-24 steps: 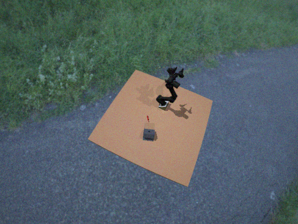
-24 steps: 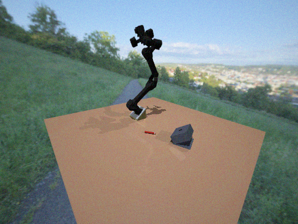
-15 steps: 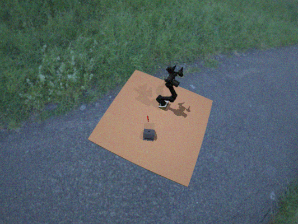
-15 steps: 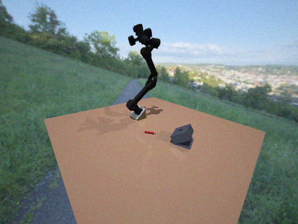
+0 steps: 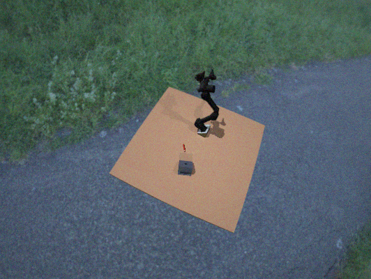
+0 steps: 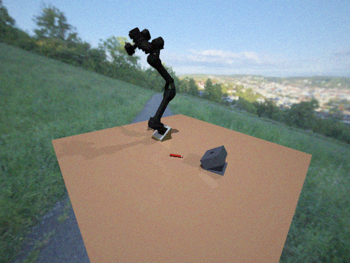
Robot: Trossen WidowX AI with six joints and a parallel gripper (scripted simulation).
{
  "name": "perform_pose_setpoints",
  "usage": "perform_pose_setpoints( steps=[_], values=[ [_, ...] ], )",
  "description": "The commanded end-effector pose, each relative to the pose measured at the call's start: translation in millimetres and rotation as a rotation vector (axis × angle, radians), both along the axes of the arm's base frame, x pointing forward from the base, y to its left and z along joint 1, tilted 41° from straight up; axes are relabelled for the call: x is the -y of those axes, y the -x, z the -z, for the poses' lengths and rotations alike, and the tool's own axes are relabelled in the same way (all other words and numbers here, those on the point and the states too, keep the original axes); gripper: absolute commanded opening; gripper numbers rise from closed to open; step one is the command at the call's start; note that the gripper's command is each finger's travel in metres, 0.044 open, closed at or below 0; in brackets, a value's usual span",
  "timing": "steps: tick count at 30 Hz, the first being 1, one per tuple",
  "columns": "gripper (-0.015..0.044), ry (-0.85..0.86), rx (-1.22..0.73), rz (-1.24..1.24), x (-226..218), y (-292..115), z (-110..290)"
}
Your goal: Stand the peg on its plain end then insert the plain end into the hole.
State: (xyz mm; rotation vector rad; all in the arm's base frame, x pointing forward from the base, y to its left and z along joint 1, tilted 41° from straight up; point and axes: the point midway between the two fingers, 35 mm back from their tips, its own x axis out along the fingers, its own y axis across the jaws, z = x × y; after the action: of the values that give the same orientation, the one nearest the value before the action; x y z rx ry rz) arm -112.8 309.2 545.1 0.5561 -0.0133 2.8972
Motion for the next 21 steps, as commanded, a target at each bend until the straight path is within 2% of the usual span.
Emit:
perform_pose_setpoints(
  steps=[1,6,11,21],
  values=[
    [0.0440,-0.070,-0.050,-0.077,39,17,-21],
    [0.0440,-0.172,-0.077,-0.194,104,35,-44],
    [0.0440,-0.240,-0.152,-0.284,148,42,-61],
    [0.0440,-0.373,-0.217,-0.498,257,32,-78]
  ],
)
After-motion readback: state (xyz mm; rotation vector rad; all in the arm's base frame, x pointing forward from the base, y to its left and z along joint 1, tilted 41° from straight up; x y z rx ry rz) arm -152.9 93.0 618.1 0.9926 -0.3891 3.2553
